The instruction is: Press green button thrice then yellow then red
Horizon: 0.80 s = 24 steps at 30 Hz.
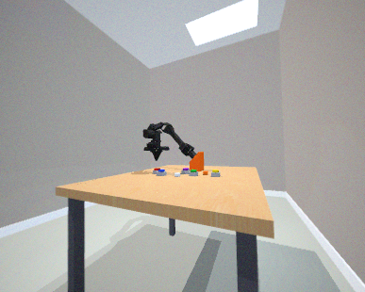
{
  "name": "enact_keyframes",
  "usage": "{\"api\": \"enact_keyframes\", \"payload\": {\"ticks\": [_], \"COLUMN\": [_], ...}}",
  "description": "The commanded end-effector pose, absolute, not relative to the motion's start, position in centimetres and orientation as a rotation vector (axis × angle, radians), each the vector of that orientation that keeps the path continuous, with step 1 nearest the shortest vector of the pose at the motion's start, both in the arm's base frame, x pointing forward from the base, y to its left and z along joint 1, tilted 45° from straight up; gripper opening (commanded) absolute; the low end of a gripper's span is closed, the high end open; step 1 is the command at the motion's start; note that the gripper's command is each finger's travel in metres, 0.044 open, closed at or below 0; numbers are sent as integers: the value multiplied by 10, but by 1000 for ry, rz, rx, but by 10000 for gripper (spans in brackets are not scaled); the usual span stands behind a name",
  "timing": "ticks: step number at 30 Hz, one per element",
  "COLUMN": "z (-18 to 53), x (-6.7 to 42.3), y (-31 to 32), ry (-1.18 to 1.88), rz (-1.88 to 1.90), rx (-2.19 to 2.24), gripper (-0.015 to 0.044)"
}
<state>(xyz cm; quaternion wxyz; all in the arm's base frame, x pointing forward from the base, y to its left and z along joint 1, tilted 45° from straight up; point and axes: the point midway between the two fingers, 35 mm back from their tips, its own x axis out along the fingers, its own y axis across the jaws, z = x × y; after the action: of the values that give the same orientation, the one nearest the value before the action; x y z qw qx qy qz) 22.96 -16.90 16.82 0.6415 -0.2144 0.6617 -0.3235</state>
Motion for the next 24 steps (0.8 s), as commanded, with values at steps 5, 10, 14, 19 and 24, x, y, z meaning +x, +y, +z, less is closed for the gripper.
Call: {"api": "enact_keyframes", "payload": {"ticks": [5,10,14,19,24], "z": [146,141,137,131,126], "x": [221,220,220,219,218], "y": [-189,-193,-198,-203,-209], "ry": [1524,1524,1524,1524,1524], "rz": [-736,-736,-736,-736,-737], "rx": [-492,-492,-492,-492,-493], "gripper": [20,20,20,20,20]}}
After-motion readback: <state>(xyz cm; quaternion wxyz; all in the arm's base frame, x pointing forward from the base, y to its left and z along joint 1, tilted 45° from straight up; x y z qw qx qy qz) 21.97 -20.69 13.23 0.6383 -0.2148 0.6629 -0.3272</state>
